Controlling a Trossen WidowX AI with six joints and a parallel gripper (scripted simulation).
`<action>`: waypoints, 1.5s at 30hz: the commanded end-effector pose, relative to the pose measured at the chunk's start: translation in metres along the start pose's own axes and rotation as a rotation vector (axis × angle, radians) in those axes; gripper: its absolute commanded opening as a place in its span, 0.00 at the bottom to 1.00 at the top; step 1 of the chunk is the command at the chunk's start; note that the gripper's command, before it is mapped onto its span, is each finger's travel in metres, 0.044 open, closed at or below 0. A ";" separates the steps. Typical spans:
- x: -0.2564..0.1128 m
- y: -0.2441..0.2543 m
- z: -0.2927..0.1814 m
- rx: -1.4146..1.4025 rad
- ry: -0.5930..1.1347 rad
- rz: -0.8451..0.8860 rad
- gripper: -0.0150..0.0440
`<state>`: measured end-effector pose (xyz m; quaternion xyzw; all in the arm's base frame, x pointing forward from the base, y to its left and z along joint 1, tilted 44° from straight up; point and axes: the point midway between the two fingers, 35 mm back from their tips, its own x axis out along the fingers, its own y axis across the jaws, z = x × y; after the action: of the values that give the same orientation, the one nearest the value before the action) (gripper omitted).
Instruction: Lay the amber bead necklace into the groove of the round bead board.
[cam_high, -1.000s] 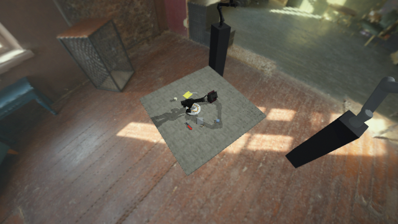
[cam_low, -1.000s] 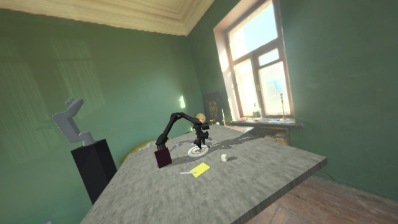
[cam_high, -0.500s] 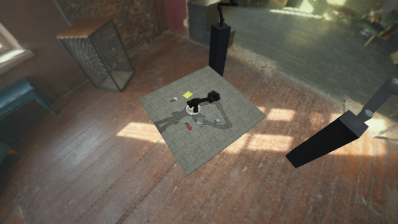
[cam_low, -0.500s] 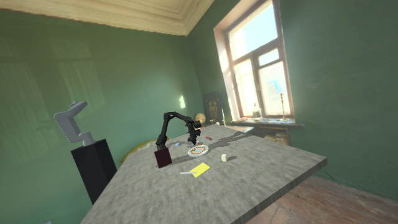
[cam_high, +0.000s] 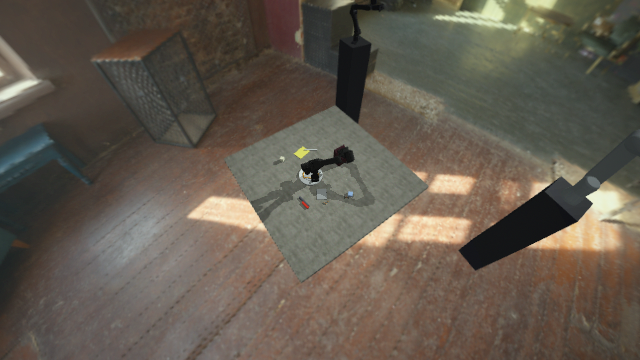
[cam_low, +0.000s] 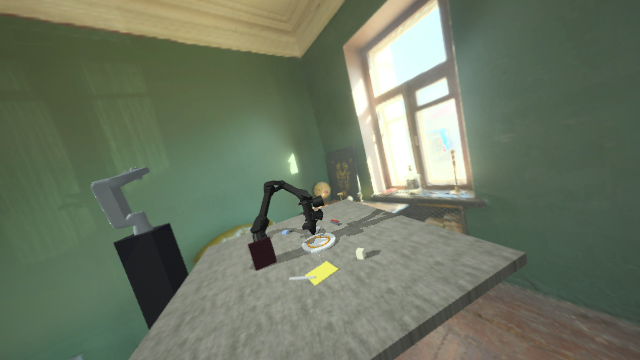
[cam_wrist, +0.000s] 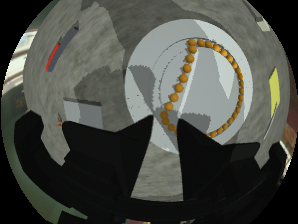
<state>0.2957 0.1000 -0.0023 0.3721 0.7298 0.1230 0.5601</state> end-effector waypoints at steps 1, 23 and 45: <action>0.008 0.000 -0.001 0.008 0.006 0.004 0.46; 0.022 0.001 -0.003 -0.002 0.005 0.003 0.25; 0.022 0.001 -0.003 -0.002 0.005 0.003 0.25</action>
<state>0.2912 0.1163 -0.0169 0.3728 0.7307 0.1251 0.5581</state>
